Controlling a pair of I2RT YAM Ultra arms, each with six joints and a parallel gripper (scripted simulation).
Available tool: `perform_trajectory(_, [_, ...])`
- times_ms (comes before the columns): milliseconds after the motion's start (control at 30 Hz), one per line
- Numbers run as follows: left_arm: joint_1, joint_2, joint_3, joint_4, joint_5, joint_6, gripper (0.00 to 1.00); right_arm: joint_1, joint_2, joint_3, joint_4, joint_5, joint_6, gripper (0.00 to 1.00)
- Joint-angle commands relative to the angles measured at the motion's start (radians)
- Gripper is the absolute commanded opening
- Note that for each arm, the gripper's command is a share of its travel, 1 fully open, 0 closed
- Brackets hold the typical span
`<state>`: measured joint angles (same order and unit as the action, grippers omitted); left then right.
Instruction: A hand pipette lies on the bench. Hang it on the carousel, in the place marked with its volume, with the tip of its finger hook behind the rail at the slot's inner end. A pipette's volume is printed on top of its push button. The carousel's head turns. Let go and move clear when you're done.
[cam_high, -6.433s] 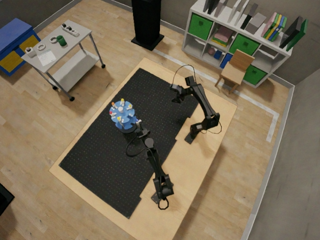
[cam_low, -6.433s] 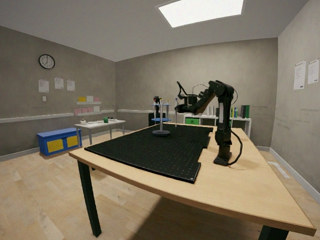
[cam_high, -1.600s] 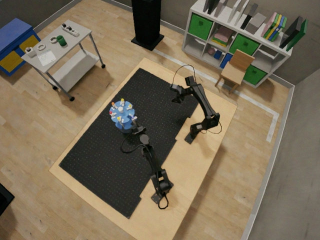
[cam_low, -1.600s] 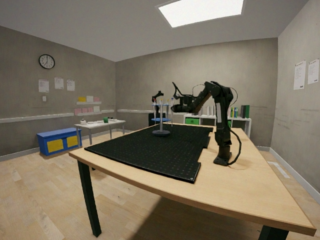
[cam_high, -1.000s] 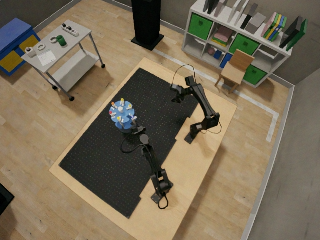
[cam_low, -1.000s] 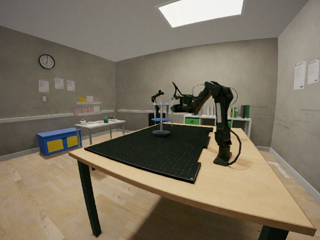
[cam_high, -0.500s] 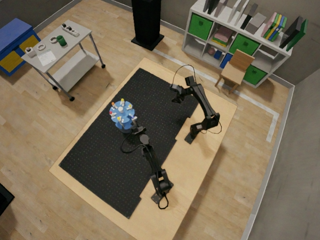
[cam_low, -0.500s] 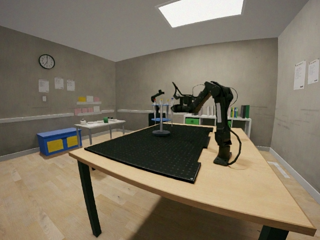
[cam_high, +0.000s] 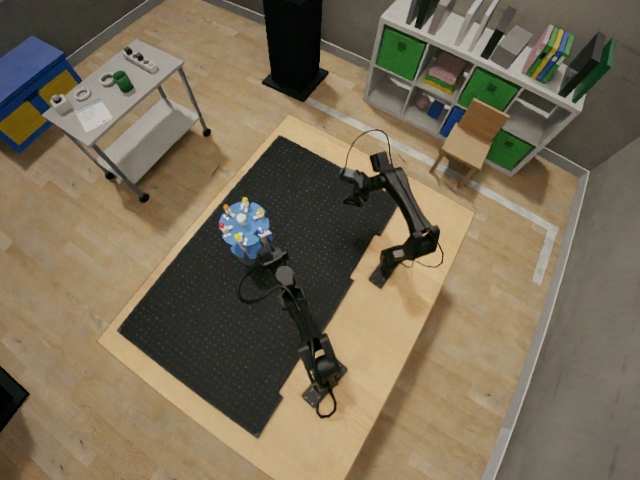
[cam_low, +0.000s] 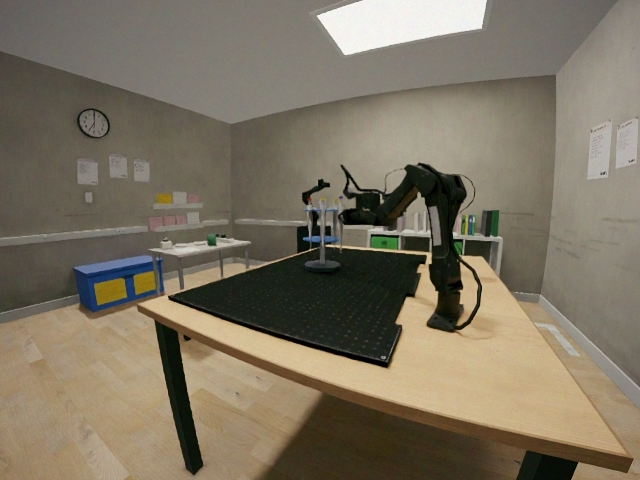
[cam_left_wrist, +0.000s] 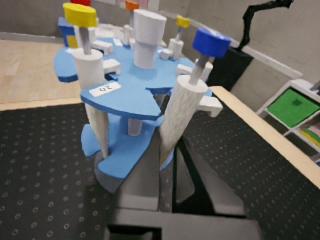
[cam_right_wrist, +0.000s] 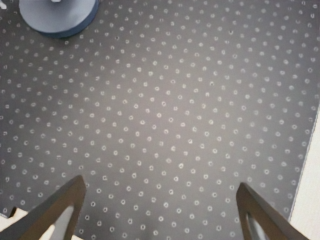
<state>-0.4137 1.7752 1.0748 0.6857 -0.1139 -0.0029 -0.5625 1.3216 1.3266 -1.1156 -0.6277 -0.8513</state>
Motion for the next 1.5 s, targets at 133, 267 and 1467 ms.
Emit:
perform_trajectory(133, [0.018,0.001,0.051,-0.012,0.019,0.01,0.12,-0.009,-0.004,0.015,0.013,-0.02,-0.005,1.0])
perform_trajectory(267, [0.011,-0.011,0.05,0.011,0.015,0.01,0.12,-0.009,-0.004,0.015,0.013,-0.02,-0.005,1.0])
perform_trajectory(1467, [0.011,-0.011,0.05,0.011,0.015,0.01,0.12,-0.009,-0.004,0.015,0.013,-0.02,-0.005,1.0])
